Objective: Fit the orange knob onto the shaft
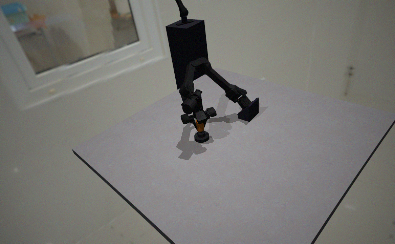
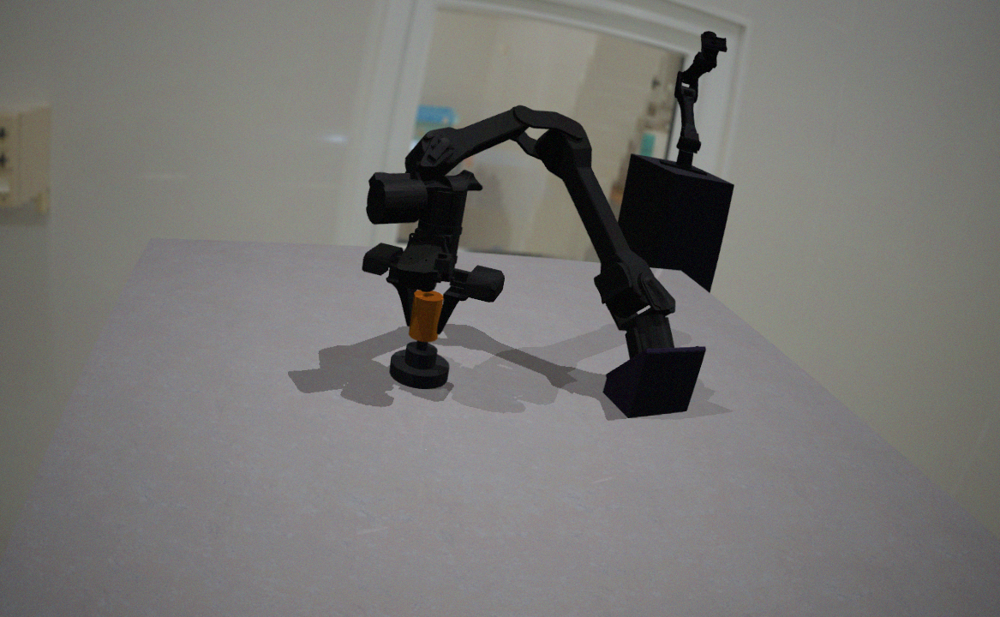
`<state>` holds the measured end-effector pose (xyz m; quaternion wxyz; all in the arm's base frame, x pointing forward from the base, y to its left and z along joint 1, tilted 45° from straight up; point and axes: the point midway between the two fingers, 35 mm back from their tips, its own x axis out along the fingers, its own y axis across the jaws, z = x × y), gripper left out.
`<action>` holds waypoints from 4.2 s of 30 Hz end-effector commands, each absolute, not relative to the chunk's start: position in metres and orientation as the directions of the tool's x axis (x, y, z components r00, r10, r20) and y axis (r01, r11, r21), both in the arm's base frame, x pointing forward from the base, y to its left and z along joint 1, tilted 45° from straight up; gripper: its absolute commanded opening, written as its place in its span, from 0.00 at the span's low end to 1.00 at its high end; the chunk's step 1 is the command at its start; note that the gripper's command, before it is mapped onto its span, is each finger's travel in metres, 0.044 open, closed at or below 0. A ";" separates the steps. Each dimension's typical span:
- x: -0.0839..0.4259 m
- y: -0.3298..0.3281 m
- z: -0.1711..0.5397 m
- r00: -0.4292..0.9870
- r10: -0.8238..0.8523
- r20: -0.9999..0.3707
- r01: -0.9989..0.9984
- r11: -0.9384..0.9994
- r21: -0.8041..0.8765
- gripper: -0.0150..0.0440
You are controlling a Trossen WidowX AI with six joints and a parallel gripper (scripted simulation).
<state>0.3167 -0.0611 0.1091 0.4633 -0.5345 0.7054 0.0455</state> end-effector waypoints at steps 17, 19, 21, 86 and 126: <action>0.317 -0.060 0.111 0.001 -0.710 -0.704 -0.809 0.413 -0.418 0.25; 0.317 -0.060 0.111 0.001 -0.710 -0.704 -0.824 0.399 -0.403 0.25; 0.317 -0.060 0.111 0.001 -0.710 -0.704 -0.857 0.363 -0.367 0.25; 0.318 -0.060 0.112 0.001 -0.710 -0.704 -0.988 0.109 -0.110 0.25; 0.317 -0.062 0.108 0.001 -0.710 -0.704 -0.978 -0.147 0.148 0.25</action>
